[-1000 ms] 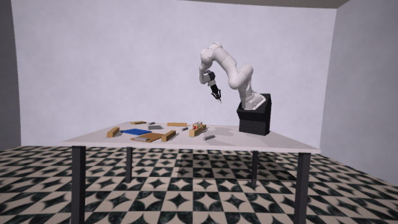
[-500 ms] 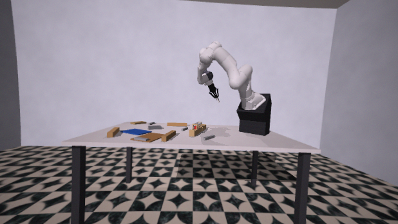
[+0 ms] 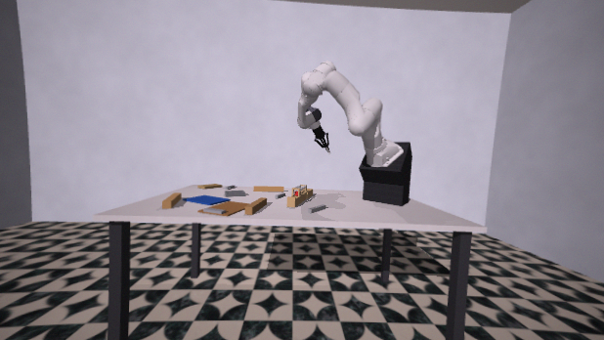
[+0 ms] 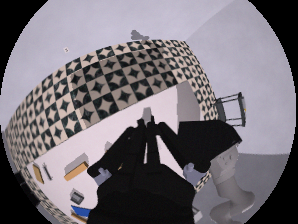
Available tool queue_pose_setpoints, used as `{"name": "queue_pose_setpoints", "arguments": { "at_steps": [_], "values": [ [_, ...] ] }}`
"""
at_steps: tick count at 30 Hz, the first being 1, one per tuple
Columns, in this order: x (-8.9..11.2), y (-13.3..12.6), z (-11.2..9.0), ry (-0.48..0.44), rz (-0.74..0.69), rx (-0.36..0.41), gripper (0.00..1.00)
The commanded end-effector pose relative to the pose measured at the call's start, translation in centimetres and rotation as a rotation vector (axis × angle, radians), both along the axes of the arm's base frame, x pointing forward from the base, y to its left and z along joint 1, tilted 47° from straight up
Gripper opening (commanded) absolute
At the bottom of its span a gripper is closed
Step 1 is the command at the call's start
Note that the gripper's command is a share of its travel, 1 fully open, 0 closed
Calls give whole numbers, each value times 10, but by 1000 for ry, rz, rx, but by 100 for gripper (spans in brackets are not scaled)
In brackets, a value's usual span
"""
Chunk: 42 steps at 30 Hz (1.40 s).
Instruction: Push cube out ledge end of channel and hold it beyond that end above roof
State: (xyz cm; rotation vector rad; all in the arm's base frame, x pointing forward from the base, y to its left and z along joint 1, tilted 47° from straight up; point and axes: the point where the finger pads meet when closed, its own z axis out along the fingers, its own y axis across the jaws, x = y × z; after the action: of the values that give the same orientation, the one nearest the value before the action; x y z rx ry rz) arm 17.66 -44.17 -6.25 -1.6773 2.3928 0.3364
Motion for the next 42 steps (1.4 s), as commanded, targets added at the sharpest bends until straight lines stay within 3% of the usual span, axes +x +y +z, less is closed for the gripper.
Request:
{"name": "queue_pose_setpoints", "arguments": {
  "at_steps": [1,13,14,32,33,42],
  "values": [
    [1,-13,1,4,29,-56,0],
    [1,-13,1,4,29,-56,0],
    [27,-40,26,0,139,-203,0],
    [27,-40,26,0,139,-203,0],
    [60,-62,57,-18,256,-351,0],
    [60,-62,57,-18,256,-351,0]
  ]
}}
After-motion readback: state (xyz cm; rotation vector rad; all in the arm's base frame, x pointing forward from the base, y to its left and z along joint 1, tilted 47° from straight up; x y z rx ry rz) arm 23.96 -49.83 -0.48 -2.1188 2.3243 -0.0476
